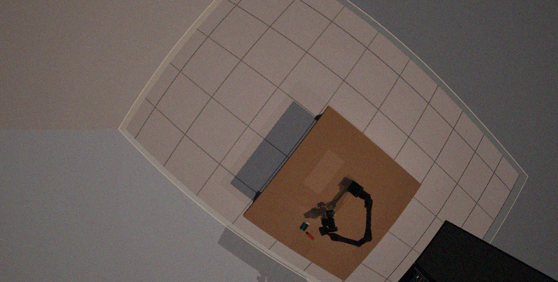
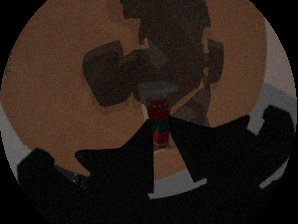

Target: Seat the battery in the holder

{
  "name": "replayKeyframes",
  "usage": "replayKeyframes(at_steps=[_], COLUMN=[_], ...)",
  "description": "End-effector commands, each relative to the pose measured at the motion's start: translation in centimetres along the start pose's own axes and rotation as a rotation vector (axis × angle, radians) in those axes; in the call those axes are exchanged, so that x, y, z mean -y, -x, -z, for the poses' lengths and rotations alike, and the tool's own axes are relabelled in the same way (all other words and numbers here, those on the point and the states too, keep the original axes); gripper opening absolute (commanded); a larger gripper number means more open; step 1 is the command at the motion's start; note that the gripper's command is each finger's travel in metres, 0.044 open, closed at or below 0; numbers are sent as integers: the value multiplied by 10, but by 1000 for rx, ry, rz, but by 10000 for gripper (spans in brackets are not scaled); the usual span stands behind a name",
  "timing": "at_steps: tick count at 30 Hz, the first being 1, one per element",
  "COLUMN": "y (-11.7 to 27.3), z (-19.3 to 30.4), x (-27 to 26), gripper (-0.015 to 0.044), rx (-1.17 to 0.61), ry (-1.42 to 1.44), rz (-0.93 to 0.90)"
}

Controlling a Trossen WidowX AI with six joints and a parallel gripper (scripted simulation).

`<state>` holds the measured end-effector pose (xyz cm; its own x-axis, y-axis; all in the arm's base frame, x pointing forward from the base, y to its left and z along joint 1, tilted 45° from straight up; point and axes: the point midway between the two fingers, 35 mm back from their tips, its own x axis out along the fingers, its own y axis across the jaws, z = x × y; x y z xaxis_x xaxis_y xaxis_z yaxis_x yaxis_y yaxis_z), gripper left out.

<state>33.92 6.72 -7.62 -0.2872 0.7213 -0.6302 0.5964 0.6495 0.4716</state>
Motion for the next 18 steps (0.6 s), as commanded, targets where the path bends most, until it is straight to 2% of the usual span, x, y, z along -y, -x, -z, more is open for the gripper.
replayKeyframes(at_steps=[1,18], y=[-1,-3], z=[-3,0], x=[1,0], gripper=[70,70], rx=[26,95], ry=[4,-5], rz=[8,9])
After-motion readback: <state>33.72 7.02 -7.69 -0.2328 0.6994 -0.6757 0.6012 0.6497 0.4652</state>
